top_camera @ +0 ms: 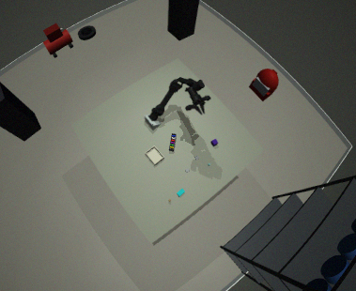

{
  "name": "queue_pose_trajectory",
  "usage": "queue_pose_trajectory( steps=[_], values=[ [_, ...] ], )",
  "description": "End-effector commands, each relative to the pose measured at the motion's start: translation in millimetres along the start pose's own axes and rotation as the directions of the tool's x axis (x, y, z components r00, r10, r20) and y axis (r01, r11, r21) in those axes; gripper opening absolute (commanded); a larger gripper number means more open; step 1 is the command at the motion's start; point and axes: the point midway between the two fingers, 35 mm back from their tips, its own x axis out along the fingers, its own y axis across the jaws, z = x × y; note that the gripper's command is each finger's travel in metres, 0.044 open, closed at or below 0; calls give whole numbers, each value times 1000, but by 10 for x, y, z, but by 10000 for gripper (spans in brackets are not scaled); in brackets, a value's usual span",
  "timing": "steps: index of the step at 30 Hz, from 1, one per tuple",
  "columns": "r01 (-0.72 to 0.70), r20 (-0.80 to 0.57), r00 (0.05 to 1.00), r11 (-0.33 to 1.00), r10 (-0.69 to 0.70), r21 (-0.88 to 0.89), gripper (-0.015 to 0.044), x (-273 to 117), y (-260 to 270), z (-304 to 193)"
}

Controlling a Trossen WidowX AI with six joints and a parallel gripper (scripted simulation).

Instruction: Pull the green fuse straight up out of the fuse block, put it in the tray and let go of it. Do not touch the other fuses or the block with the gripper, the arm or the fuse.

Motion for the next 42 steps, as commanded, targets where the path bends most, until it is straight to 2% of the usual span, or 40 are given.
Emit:
queue_pose_trajectory(
  steps=[1, 6, 10, 17, 21, 23, 42],
  values=[
    [-180, 87, 982, 966, 167, 184, 74, 458, 575, -41],
    [-405, 217, 913, 836, 345, 370, 74, 882, 1295, 32],
    [-586, 342, 810, 648, 476, 487, 74, 1128, 1931, 190],
    [-799, 562, 547, 185, 620, 573, 74, 1267, 2994, 622],
    [-822, 687, 338, -155, 643, 549, 74, 1164, 3583, 961],
    [-806, 723, 267, -263, 638, 530, 74, 1103, 3751, 1074],
    [-803, 727, 259, -276, 636, 527, 74, 1122, 3806, 1186]
  ],
)
